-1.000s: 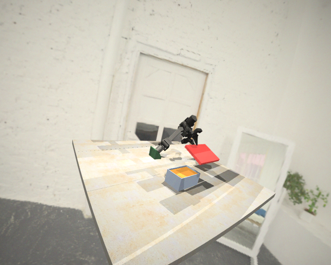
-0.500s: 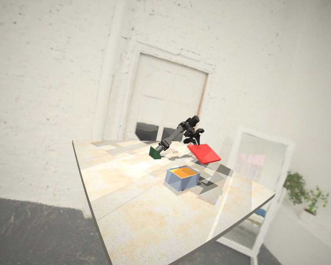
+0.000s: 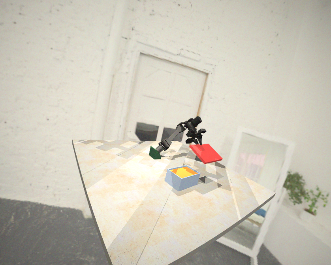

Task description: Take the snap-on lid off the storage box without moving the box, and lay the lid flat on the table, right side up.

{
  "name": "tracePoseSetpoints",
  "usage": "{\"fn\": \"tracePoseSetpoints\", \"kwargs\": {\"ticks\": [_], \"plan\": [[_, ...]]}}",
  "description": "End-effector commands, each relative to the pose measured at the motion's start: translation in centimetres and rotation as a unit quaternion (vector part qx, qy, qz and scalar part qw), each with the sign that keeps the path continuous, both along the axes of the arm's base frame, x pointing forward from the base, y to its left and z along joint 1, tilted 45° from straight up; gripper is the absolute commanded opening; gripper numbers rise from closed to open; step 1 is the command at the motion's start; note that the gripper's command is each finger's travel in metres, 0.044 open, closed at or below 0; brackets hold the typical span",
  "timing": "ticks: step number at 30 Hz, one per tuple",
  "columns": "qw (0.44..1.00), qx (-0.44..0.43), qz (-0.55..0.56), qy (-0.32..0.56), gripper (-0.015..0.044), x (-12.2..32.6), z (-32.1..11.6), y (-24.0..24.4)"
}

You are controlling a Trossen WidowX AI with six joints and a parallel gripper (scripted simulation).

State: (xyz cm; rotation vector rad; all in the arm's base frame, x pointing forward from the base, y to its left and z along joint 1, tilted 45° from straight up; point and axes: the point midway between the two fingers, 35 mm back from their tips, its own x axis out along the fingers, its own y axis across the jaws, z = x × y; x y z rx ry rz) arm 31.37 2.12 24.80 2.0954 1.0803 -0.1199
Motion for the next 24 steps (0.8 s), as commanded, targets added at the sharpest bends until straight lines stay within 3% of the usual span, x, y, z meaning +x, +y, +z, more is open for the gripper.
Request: {"fn": "tracePoseSetpoints", "kwargs": {"ticks": [1, 24], "plan": [[1.0, -0.002, -0.004, -0.003, 0.0, -0.2, 0.8, 0.3], [1.0, -0.002, -0.004, -0.002, 0.0, -1.5, 4.0, 3.4]]}}
